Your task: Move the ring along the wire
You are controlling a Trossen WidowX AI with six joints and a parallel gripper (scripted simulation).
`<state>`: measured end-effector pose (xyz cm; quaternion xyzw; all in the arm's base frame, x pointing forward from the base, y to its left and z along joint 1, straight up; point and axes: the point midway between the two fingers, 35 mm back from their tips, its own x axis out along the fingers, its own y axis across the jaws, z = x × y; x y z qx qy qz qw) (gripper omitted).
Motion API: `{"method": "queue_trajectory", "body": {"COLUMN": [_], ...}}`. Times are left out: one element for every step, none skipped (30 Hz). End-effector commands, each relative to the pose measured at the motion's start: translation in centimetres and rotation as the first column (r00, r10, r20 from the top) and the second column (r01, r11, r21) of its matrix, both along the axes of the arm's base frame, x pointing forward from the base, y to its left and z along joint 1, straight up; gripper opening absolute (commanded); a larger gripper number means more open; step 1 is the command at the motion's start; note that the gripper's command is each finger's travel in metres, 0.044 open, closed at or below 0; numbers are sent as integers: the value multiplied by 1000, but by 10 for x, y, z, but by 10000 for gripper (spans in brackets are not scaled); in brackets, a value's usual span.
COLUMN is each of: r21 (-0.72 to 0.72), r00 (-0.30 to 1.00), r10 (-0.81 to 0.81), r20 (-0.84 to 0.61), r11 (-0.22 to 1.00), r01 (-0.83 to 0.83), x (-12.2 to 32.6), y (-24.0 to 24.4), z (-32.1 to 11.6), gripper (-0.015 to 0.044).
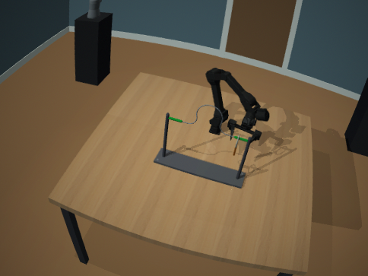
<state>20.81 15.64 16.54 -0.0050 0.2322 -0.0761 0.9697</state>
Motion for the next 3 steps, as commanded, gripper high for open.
{"method": "queue_trajectory", "body": {"r21": [6, 6, 6], "r00": [1000, 1000, 1000], "r10": [-5, -5, -5], "r20": [6, 6, 6], "r11": [1000, 1000, 1000], "r01": [5, 5, 5], "x": [0, 0, 0], "y": [0, 0, 0], "z": [2, 2, 2], "gripper": [440, 440, 440]}}
